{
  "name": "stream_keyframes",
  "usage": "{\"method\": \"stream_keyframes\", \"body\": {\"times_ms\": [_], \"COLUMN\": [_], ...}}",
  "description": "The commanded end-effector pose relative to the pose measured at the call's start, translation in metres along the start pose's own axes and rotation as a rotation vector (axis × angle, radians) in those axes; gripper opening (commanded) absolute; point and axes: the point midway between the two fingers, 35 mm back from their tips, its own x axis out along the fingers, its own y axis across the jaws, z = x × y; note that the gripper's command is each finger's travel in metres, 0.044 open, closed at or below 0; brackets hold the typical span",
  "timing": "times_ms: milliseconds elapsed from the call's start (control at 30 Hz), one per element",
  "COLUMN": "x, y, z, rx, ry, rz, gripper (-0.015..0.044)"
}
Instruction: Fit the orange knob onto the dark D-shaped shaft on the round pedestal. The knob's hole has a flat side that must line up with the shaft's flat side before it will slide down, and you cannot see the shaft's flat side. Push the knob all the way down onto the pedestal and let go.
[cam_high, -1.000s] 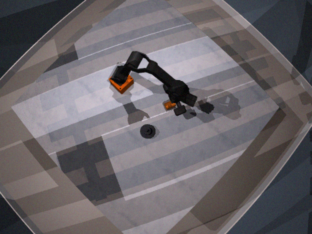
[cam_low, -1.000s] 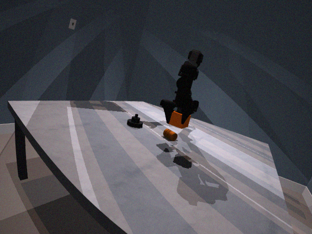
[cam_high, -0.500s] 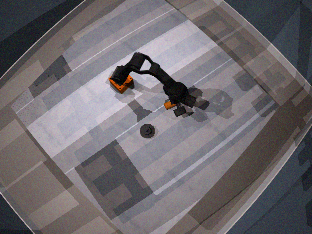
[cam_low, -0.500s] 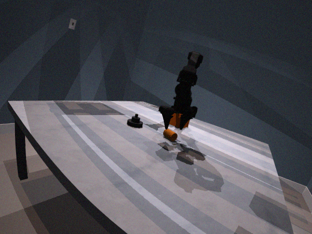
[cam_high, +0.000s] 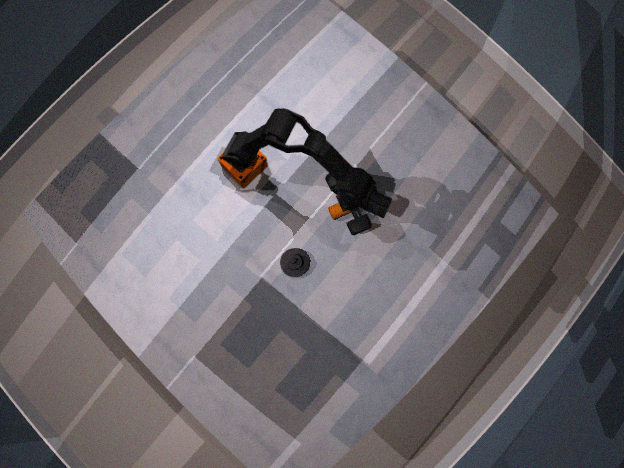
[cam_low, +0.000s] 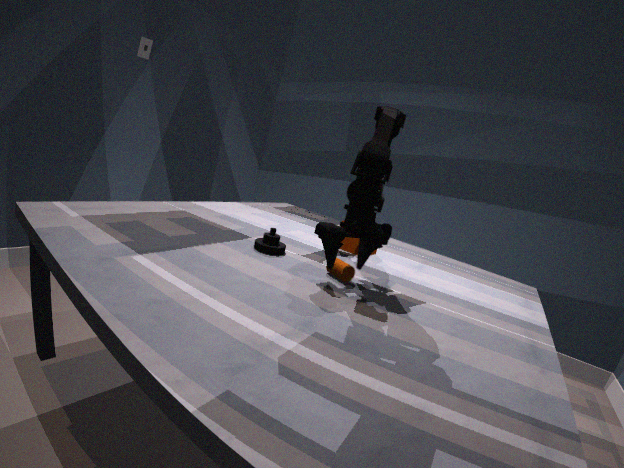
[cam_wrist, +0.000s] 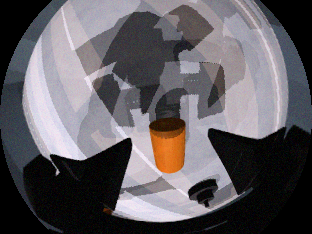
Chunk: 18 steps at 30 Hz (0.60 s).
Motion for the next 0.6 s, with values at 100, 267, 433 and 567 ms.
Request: {"method": "stream_keyframes", "body": {"times_ms": [100, 267, 433, 567], "x": [0.0139, 0.0179, 0.0179, 0.0179], "y": [0.0021, 0.0023, 0.0023, 0.0023], "z": [-0.0007, -0.0009, -0.0009, -0.0009], "rx": [0.000, 0.000, 0.000, 0.000], "ry": [0.002, 0.002, 0.002, 0.002], "rz": [0.011, 0.011, 0.011, 0.011], "gripper": [0.0440, 0.0414, 0.0282, 0.0240]}}
